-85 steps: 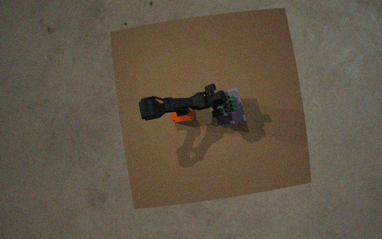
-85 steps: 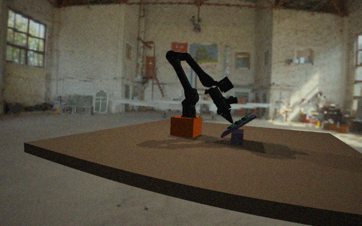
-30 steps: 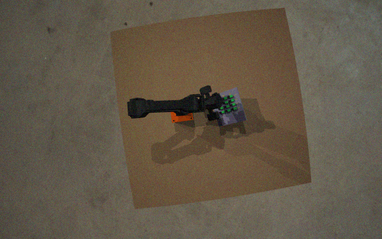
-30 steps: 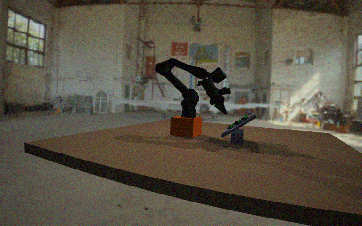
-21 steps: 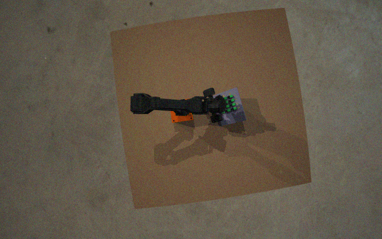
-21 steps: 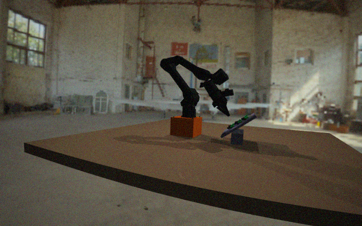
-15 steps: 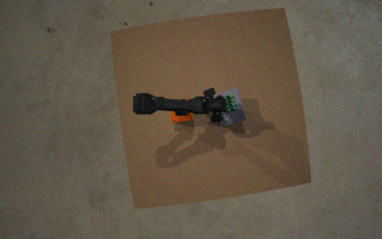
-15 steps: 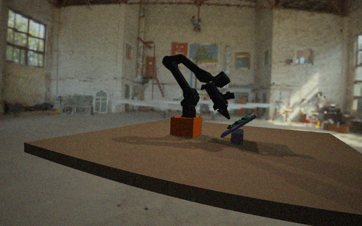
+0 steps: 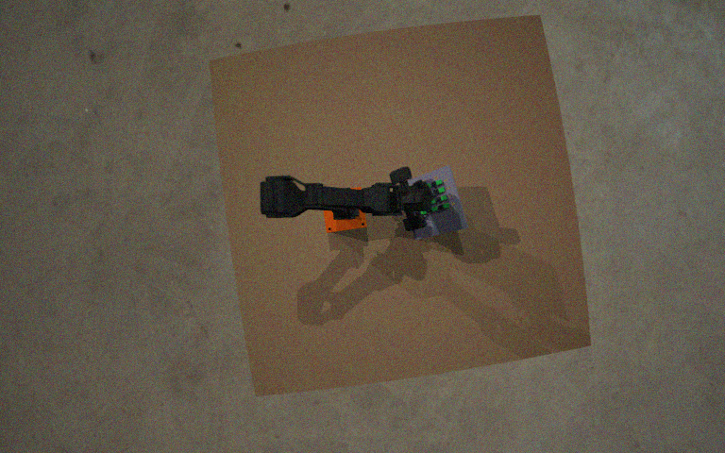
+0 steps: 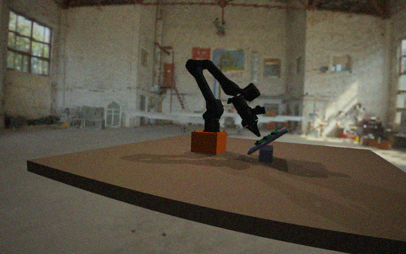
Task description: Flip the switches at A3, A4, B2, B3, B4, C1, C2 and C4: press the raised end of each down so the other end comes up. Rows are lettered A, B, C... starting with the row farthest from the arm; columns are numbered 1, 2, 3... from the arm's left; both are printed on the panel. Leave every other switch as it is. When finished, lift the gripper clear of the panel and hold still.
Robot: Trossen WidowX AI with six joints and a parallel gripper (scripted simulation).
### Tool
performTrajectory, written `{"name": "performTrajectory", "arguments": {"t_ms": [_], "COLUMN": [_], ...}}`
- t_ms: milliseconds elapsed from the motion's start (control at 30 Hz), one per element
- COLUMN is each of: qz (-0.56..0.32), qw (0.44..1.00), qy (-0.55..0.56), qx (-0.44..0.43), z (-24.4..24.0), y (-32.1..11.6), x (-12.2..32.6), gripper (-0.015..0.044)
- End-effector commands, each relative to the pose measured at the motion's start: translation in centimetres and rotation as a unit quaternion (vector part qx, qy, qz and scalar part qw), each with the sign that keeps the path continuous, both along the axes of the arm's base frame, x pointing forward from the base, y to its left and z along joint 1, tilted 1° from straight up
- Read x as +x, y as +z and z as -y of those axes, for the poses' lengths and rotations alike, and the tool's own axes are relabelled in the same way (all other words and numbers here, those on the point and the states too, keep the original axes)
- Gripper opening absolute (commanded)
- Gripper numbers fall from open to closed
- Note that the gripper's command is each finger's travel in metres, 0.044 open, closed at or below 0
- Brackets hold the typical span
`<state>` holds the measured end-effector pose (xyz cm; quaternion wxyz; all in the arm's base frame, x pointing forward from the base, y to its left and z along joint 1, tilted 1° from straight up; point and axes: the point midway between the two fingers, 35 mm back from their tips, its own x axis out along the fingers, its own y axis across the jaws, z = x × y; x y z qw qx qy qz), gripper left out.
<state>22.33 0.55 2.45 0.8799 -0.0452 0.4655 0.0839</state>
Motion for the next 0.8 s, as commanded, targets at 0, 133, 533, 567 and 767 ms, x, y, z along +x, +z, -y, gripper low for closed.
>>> {"name": "performTrajectory", "arguments": {"t_ms": [0,133,533,567,767], "qz": [-0.006,-0.006,-0.006,-0.006,-0.006], "qw": [1.0,1.0,1.0,1.0,1.0], "qy": [-0.001,-0.001,-0.001,-0.001,-0.001], "qx": [0.0,0.0,0.0,0.0,0.0], "z": [-0.07,-0.11,-0.11,-0.11,-0.11], "y": [-0.77,-1.08,-1.08,-1.08,-1.08], "x": [0.11,0.31,0.31,0.31,0.31], "gripper": [0.0,0.0,0.0,0.0,0.0]}}
